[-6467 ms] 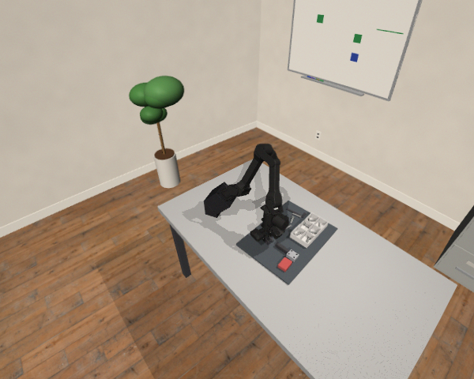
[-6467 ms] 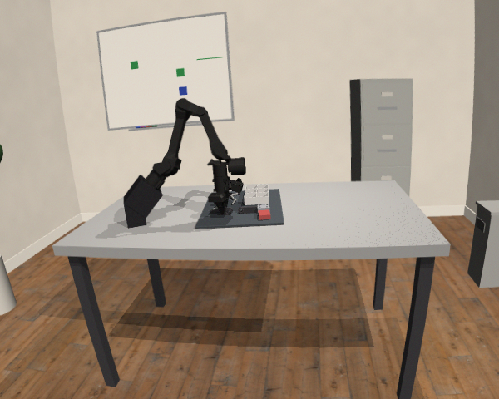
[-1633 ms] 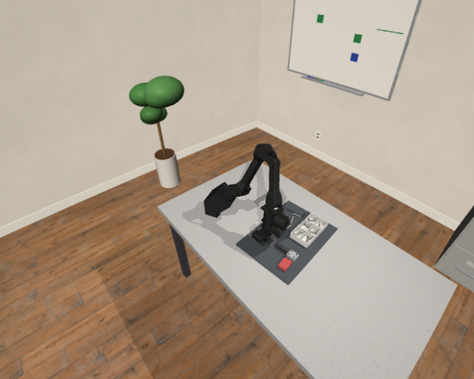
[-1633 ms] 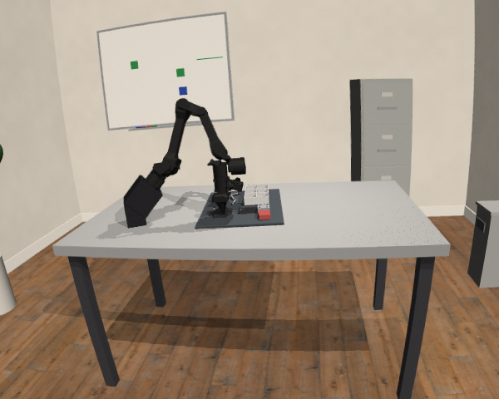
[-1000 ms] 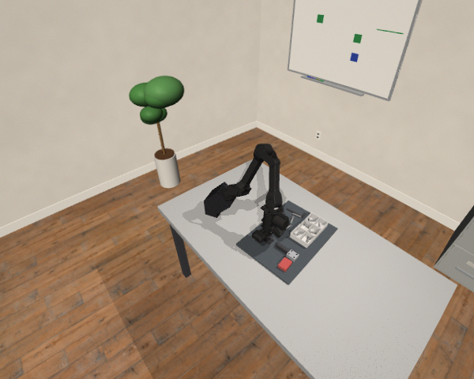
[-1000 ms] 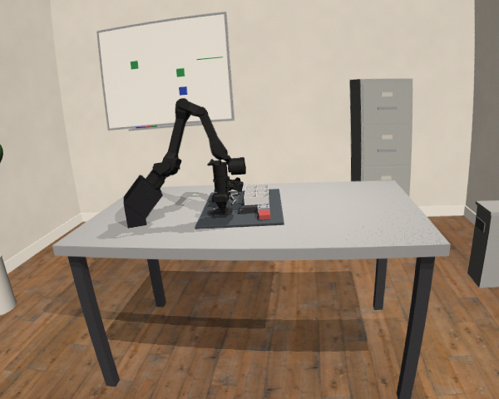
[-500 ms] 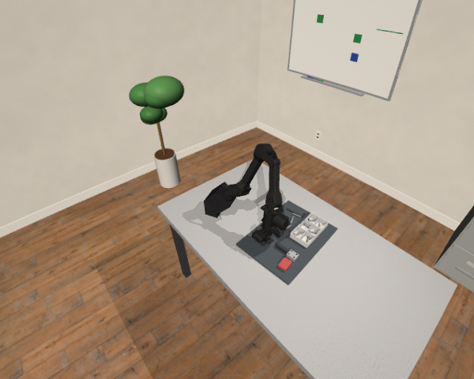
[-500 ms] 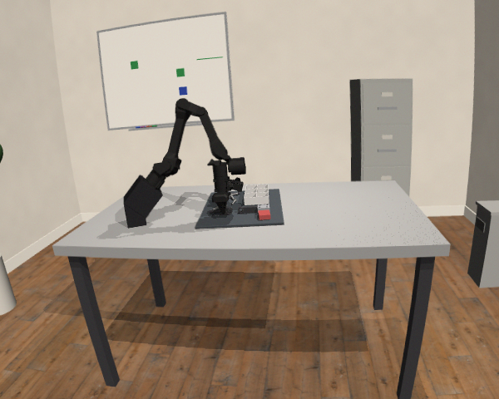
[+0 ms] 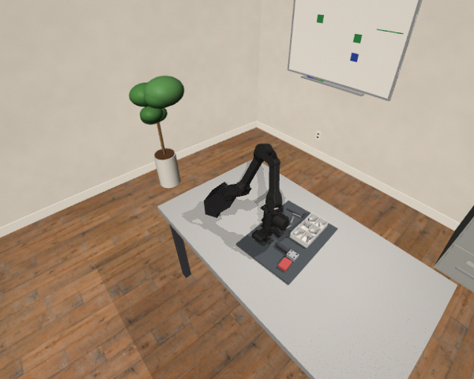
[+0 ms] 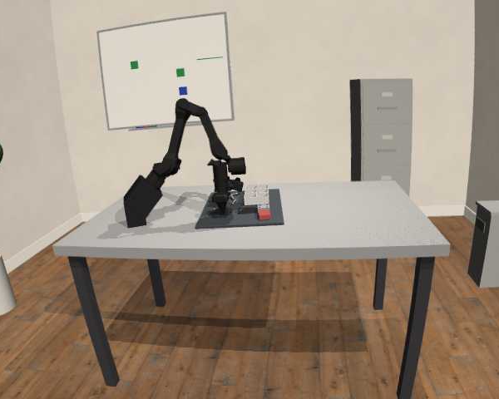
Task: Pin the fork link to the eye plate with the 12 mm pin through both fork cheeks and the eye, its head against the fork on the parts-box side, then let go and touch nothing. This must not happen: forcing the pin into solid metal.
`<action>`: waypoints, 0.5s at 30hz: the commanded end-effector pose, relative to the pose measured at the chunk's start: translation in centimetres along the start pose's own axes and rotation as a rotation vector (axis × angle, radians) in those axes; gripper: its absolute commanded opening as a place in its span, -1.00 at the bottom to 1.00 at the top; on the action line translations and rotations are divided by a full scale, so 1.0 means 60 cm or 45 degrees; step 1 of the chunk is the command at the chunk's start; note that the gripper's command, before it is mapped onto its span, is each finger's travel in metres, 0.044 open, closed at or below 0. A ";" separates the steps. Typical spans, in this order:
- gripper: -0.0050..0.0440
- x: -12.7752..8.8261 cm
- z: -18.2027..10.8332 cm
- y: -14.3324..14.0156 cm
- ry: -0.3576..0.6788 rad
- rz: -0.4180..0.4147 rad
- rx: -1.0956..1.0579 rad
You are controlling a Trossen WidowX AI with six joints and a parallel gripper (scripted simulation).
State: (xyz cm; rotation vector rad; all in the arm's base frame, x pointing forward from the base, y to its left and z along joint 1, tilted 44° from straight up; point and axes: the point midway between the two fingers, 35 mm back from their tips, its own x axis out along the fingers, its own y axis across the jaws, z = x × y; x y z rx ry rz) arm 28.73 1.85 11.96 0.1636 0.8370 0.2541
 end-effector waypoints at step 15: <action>-0.29 0.001 -0.003 0.002 0.007 0.005 -0.002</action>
